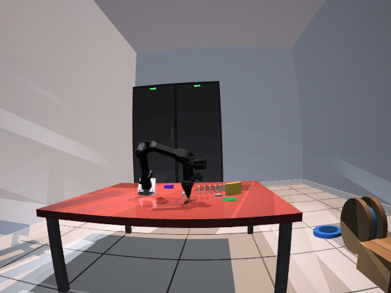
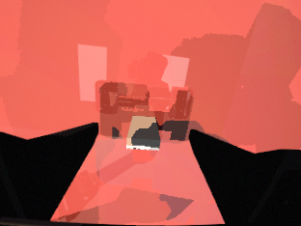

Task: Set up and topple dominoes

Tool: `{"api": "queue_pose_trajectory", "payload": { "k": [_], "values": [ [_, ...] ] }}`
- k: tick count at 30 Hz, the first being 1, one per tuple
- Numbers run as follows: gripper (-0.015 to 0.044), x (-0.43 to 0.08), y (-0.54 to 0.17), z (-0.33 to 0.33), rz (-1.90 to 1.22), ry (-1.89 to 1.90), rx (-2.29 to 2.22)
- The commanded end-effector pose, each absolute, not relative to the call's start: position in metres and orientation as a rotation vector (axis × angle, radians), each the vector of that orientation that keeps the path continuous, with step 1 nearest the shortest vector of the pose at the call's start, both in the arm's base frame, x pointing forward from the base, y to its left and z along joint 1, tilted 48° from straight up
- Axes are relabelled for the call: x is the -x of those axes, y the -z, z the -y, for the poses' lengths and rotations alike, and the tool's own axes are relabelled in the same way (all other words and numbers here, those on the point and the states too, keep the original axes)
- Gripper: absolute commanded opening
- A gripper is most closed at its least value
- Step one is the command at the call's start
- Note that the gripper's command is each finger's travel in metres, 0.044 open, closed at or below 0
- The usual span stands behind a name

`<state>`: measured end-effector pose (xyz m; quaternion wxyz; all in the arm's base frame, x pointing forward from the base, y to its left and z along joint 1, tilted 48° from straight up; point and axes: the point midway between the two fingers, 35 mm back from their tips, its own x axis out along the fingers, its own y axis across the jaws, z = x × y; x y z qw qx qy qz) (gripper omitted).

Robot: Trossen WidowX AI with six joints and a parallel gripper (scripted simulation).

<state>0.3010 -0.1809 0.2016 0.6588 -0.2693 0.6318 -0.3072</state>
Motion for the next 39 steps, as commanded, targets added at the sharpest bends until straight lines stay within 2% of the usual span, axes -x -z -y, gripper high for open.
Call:
{"api": "queue_pose_trajectory", "payload": {
  "k": [1,11,21,30,39],
  "values": [
    [0.0361,-0.301,-0.199,0.182,-1.433,0.688,0.611],
    [0.0107,-0.301,-0.199,0.182,-1.433,0.688,0.611],
    [0.0107,-0.301,-0.201,0.180,-1.432,0.686,0.613],
    [0.0107,-0.296,-0.285,0.084,-1.341,0.582,0.719],
    [0.0107,-0.307,-0.271,0.067,-1.347,0.567,0.706]
  ]
}}
